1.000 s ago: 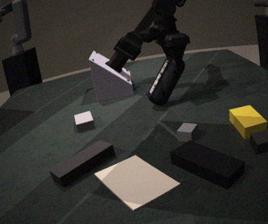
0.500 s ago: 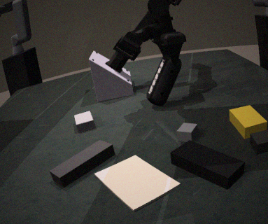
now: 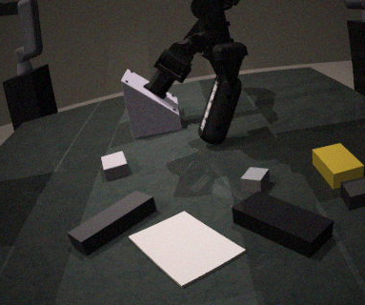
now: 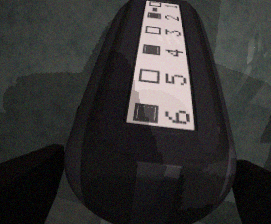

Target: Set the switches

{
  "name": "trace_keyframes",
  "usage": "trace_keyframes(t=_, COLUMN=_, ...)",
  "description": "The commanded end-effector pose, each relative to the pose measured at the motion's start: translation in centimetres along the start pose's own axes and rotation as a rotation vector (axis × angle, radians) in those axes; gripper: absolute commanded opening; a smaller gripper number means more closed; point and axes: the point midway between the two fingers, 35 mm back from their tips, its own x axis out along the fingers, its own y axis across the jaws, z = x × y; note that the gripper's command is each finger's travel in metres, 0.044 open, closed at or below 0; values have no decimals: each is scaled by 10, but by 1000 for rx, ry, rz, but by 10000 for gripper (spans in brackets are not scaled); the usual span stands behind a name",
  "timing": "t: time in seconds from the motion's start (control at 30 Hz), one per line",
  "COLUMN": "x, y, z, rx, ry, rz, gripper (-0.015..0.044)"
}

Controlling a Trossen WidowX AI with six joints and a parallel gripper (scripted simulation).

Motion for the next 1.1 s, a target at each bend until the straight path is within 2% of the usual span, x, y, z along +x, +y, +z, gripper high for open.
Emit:
trace_keyframes(t=0.0, x=2, y=-1, z=8, rx=-2, ry=-15, rz=-15, gripper=338)
trace_keyframes(t=1.07, x=-2, y=-1, z=39, rx=-2, ry=-17, rz=-16, gripper=338)
